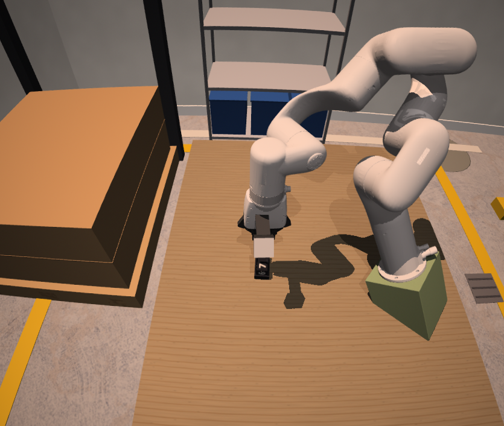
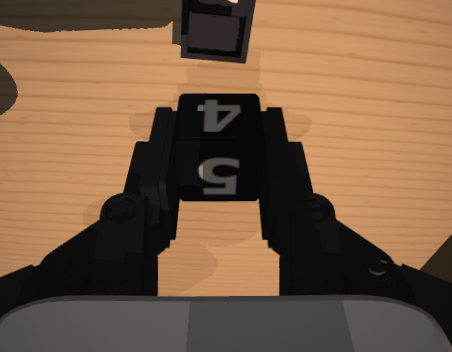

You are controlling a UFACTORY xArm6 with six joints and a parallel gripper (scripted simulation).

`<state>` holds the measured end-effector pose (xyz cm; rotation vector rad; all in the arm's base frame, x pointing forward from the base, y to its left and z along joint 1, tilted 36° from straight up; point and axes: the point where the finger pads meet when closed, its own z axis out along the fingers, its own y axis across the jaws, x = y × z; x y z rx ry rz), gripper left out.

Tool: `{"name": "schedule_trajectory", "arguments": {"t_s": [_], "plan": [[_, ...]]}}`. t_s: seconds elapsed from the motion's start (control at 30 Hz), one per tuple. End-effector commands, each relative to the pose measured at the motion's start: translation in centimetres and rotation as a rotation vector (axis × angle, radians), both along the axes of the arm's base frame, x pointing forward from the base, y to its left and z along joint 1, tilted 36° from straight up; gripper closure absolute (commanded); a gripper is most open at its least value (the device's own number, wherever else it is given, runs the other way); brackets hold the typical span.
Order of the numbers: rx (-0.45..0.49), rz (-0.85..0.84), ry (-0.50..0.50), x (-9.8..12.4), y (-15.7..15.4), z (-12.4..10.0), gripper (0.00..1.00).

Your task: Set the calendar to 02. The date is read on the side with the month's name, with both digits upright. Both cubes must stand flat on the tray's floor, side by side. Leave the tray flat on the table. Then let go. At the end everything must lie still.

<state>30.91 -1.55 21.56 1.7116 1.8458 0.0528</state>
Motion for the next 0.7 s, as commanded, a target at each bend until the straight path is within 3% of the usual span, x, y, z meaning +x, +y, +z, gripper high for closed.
{"name": "schedule_trajectory", "arguments": {"t_s": [0.0,0.67], "plan": [[0.030,-0.069,-0.038,-0.31,-0.11,-0.15,0.73],[0.036,-0.079,-0.042,-0.33,-0.16,-0.25,0.73]]}}
